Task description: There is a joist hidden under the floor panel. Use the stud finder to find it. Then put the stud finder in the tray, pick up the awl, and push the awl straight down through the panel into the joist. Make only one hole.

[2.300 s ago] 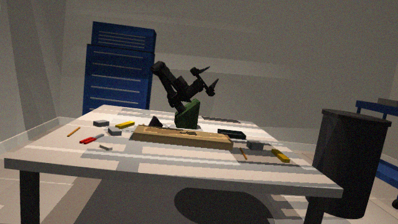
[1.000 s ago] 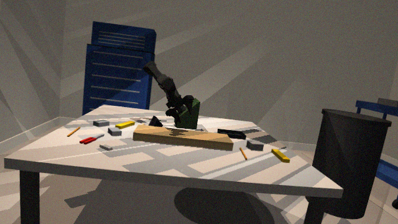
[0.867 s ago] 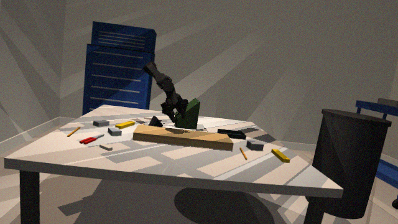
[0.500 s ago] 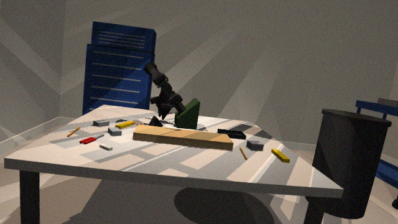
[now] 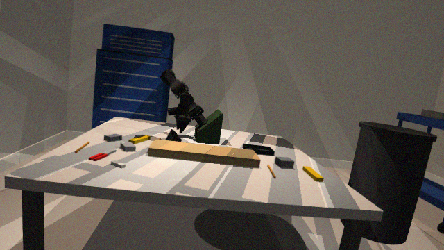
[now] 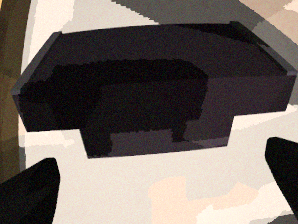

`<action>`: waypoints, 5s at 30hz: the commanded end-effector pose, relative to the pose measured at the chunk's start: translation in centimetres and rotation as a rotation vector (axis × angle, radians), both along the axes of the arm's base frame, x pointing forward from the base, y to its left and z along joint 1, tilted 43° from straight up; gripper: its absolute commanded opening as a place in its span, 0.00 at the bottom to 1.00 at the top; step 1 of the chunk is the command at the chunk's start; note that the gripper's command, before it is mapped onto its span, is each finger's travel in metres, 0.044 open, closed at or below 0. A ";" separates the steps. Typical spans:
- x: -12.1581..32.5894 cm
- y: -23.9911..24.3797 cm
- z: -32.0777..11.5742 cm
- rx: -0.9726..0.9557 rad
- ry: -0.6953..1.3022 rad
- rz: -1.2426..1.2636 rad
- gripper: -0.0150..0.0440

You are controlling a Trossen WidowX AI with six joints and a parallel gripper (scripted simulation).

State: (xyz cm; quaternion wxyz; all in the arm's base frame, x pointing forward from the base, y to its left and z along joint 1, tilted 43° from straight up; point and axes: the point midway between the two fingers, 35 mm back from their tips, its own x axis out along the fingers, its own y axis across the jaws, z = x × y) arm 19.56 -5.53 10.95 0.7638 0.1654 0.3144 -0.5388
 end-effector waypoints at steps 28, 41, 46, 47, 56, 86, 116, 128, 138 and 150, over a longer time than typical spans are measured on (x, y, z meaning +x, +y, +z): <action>0.9 -2.9 -3.3 -0.005 -0.002 -0.001 1.00; 0.9 -3.3 -3.6 -0.008 -0.003 -0.001 0.91; 0.9 -3.3 -3.6 -0.008 -0.003 -0.001 0.85; 0.9 -3.3 -3.6 -0.008 -0.003 -0.001 0.84; 0.9 -2.8 -3.2 -0.004 -0.002 -0.001 0.47; 0.2 -0.2 -0.6 0.001 0.000 -0.002 0.25; -0.3 0.4 0.5 0.076 0.043 -0.015 0.25; -0.3 0.2 0.5 0.129 0.068 -0.021 0.25; -0.2 0.1 0.5 0.186 0.095 -0.029 0.25; -0.2 -0.1 0.6 0.256 0.121 -0.033 0.25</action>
